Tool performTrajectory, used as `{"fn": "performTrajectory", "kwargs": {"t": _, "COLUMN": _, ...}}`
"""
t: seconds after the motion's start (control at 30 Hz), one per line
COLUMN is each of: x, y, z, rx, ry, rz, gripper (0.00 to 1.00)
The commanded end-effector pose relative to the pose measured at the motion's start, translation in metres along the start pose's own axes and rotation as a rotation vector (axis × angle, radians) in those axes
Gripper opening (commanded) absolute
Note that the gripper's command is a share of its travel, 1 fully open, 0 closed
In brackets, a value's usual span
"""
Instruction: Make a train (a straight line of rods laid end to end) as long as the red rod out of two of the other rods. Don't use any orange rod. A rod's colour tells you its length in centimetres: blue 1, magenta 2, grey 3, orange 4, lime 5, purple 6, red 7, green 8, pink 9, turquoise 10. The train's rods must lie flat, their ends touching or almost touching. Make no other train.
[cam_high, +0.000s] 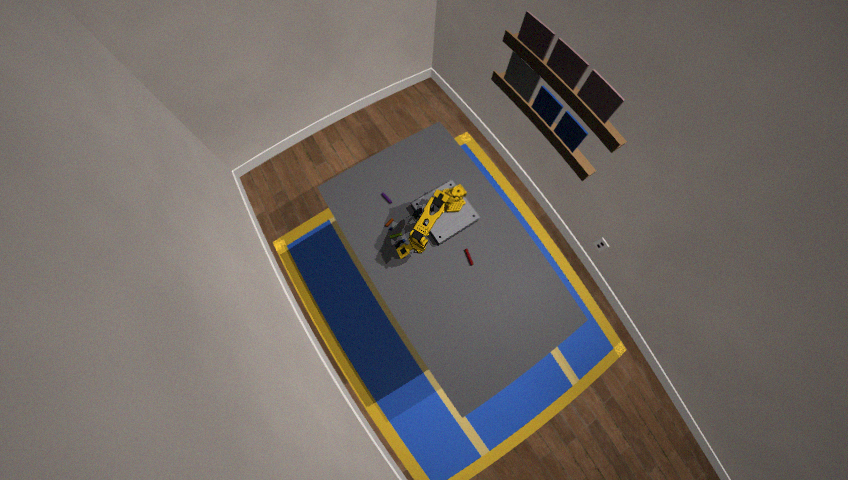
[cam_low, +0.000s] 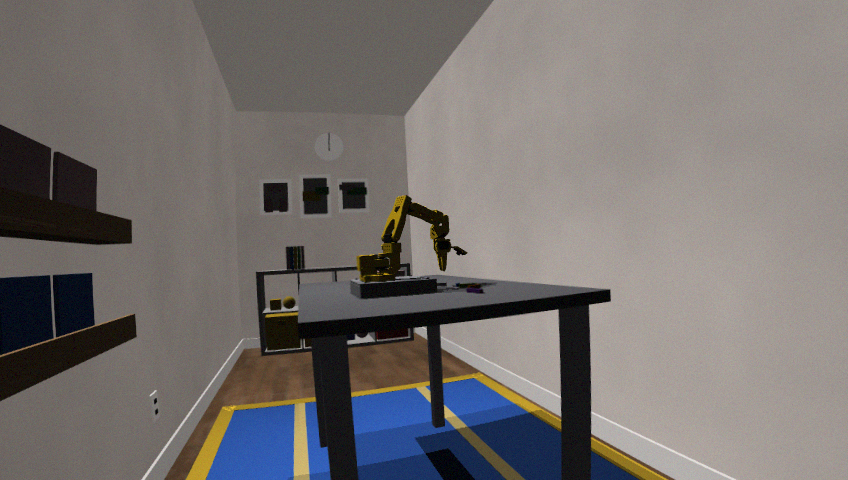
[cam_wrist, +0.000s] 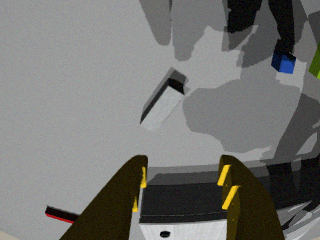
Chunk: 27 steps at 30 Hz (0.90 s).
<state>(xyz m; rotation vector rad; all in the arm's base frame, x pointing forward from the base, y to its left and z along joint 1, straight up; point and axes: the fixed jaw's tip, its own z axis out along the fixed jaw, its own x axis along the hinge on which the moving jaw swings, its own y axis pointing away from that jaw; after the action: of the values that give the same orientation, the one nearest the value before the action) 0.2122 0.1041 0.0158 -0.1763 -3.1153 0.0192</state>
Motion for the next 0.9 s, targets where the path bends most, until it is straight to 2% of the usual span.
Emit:
{"fn": "performTrajectory", "kwargs": {"t": 0.0, "x": -0.003, "y": -0.002, "z": -0.005, "rx": -0.010, "ry": -0.017, "rz": -0.101, "gripper": 0.18}}
{"fn": "performTrajectory", "kwargs": {"t": 0.13, "x": -0.003, "y": -0.004, "z": -0.005, "rx": -0.009, "ry": -0.018, "rz": -0.216, "gripper": 0.18}}
{"fn": "performTrajectory", "kwargs": {"t": 0.2, "x": -0.003, "y": -0.004, "z": -0.005, "rx": -0.009, "ry": -0.018, "rz": -0.216, "gripper": 0.18}}
{"fn": "performTrajectory", "kwargs": {"t": 0.7, "x": -0.005, "y": -0.015, "z": -0.004, "rx": -0.005, "ry": -0.020, "rz": -0.716, "gripper": 0.18}}
{"fn": "performTrajectory", "kwargs": {"t": 0.77, "x": -0.005, "y": -0.015, "z": -0.004, "rx": -0.005, "ry": -0.020, "rz": -0.716, "gripper": 0.18}}
{"fn": "performTrajectory", "kwargs": {"t": 0.87, "x": -0.006, "y": -0.018, "z": -0.004, "rx": -0.004, "ry": -0.021, "rz": -0.826, "gripper": 0.18}}
